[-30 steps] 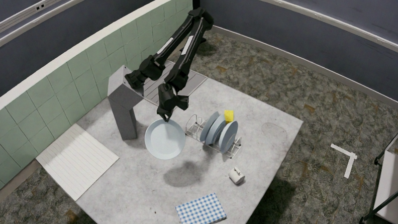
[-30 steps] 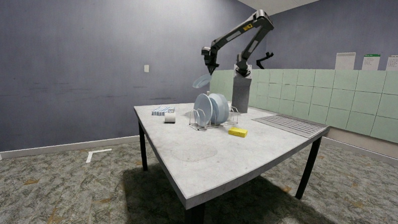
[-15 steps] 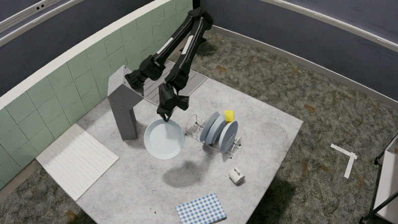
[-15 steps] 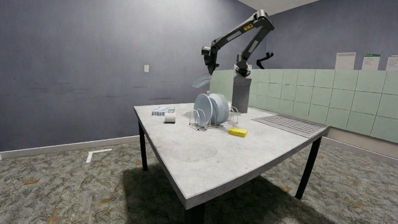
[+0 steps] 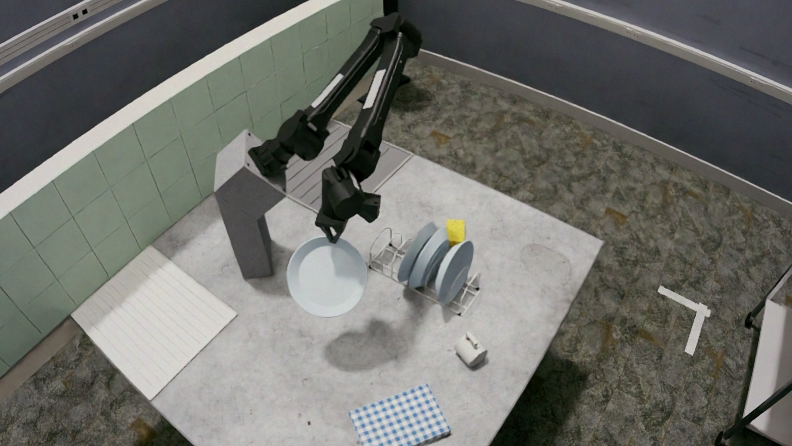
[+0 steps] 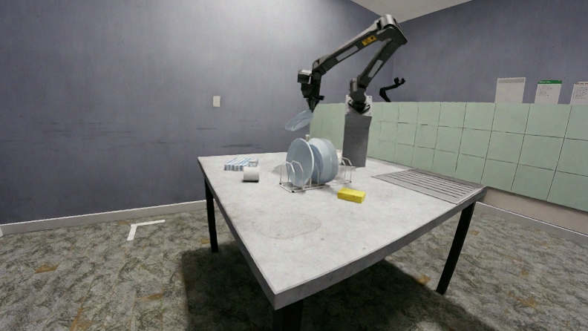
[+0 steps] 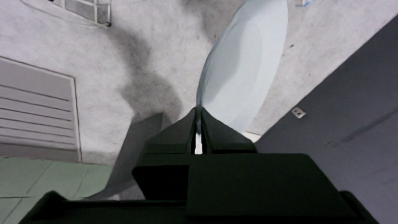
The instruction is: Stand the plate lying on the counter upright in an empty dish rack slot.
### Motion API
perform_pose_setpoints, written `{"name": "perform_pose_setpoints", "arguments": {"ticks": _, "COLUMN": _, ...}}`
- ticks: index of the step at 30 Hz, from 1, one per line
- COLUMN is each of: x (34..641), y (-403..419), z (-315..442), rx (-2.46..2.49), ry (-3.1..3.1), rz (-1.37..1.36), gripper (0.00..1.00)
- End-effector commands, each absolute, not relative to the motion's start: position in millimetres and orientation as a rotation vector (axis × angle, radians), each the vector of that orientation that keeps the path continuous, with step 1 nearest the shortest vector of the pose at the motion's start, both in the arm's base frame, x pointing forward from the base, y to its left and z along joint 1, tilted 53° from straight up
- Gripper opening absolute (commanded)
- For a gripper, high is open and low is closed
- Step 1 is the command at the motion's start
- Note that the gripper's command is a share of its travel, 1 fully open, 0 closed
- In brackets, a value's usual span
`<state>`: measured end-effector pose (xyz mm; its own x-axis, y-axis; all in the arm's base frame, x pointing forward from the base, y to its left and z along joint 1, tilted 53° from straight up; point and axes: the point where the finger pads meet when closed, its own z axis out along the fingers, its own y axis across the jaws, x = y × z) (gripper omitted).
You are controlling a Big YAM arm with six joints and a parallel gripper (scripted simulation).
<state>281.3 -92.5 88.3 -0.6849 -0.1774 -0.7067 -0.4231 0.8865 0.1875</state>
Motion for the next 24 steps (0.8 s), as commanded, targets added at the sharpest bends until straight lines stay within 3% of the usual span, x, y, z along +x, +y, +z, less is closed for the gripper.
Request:
{"name": "perform_pose_setpoints", "arguments": {"ticks": 1, "x": 299.6, "y": -105.7, "z": 111.7, "rx": -0.434, "ry": 2.305, "rz": 0.36, "gripper": 0.0}}
{"name": "perform_pose_setpoints", "arguments": {"ticks": 24, "x": 307.8, "y": -81.2, "z": 114.6, "rx": -0.329, "ry": 2.434, "rz": 0.32, "gripper": 0.0}}
